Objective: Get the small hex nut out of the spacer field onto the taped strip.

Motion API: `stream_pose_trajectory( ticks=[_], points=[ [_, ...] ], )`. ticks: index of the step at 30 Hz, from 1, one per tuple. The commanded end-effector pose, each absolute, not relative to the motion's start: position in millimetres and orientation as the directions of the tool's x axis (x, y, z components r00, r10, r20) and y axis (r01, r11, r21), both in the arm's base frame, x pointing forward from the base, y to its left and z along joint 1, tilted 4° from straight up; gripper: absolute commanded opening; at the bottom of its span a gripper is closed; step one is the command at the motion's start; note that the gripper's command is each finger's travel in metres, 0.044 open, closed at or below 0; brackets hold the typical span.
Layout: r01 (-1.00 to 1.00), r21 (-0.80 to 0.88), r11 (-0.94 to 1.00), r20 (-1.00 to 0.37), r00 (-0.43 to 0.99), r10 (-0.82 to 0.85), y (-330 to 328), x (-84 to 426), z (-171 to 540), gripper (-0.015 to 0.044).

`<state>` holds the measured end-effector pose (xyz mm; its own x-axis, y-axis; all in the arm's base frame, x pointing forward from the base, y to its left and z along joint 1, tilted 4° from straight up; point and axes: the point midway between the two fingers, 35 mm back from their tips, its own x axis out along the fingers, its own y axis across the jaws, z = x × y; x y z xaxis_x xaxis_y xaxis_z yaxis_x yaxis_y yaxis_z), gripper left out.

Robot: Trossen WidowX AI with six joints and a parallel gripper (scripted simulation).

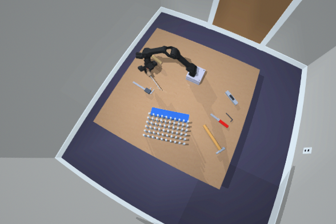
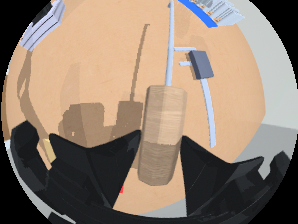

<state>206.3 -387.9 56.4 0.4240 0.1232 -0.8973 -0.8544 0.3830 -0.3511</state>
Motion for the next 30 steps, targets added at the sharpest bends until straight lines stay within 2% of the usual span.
stream_pose_trajectory(
  ticks=[1,30],
  points=[
    [-0.851,-0.352,0.388,-0.894,0.429,0.128,-386.8,207.2,51.7,0.0],
    [-0.851,-0.352,0.389,-0.894,0.429,0.128,-384.3,208.4,25.5,0.0]
  ],
)
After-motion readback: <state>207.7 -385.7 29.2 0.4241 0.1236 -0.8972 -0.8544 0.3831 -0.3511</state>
